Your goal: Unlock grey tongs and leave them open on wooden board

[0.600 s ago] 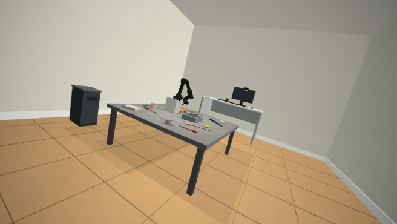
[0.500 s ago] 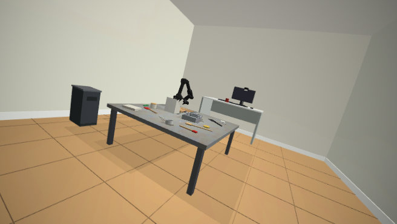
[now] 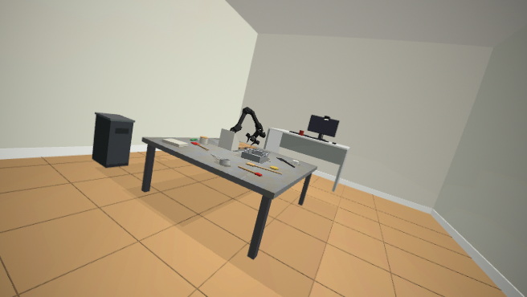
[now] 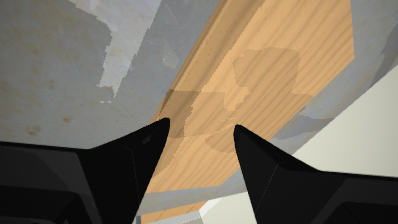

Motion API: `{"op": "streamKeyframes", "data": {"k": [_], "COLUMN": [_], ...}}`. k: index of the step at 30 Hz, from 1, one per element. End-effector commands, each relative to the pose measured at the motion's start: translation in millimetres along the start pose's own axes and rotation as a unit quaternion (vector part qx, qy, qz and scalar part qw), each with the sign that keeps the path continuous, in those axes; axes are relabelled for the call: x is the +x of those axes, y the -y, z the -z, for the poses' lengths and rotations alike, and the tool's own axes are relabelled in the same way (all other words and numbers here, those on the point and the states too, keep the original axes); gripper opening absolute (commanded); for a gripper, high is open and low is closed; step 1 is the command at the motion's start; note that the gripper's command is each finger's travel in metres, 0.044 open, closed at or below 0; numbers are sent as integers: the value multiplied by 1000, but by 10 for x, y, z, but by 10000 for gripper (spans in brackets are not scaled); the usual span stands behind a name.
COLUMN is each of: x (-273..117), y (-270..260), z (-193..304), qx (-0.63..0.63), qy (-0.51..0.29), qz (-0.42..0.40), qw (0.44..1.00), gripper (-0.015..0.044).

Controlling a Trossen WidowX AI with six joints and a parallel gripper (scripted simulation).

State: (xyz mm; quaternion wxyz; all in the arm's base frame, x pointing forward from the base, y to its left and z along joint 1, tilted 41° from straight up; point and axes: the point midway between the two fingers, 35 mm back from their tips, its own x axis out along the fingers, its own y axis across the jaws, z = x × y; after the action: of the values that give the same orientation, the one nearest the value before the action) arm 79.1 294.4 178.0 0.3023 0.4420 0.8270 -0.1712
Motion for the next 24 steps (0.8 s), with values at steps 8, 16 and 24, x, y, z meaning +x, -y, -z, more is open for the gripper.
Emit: {"op": "streamKeyframes", "data": {"k": [8, 16, 24], "x": [-649, -1192, -1530], "y": [-866, -972, -711], "z": [-1138, -2094, -3074], "qx": [143, 296, 483], "qy": [22, 14, -66], "qz": [-101, -152, -162], "qw": [984, 943, 858], "gripper": [260, 260, 260]}}
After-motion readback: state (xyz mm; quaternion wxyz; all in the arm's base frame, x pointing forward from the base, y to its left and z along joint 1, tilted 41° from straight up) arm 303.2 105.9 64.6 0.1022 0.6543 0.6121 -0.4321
